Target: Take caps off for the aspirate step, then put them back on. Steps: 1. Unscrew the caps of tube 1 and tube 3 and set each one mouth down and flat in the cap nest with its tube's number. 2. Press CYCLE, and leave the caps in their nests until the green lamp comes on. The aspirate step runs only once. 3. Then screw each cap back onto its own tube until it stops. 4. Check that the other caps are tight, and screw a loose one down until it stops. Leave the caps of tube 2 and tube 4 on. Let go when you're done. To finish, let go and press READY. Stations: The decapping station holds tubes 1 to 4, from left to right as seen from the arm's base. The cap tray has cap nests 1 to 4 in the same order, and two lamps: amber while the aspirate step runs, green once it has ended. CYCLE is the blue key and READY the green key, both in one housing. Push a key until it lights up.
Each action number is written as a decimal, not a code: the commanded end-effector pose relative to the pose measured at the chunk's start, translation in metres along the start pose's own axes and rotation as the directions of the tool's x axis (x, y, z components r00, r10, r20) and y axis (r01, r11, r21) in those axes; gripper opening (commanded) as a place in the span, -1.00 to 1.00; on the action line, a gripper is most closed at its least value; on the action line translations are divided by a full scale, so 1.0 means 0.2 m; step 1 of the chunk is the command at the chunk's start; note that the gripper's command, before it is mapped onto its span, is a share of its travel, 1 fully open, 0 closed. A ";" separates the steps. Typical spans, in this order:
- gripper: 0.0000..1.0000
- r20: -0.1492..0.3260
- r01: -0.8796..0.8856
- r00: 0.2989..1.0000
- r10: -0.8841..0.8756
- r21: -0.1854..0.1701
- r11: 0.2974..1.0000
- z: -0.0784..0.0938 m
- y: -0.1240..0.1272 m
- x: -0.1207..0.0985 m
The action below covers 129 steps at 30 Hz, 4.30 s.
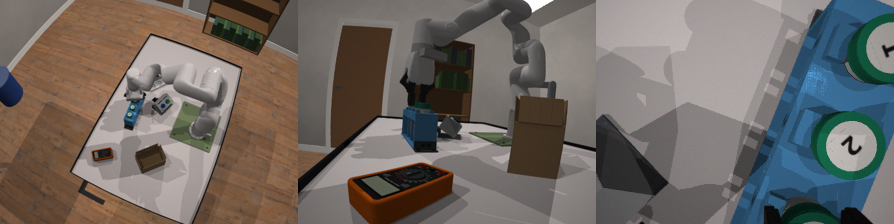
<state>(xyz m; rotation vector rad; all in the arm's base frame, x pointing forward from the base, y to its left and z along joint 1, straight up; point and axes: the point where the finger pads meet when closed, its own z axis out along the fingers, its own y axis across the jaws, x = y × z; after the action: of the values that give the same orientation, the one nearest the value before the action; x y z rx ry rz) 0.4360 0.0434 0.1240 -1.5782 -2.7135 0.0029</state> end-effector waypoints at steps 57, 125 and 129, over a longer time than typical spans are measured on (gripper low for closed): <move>-0.08 -0.001 -0.276 0.961 0.276 -0.004 0.961 -0.01 0.00 0.00; -0.08 -0.003 -0.688 0.725 0.688 -0.003 0.725 0.00 0.00 0.00; -0.08 -0.003 -0.688 0.725 0.688 -0.003 0.725 0.00 0.00 0.00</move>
<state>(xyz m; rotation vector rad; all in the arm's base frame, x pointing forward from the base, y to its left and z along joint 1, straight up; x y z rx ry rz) 0.4345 0.0432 0.1204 -2.4693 -1.9351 0.0108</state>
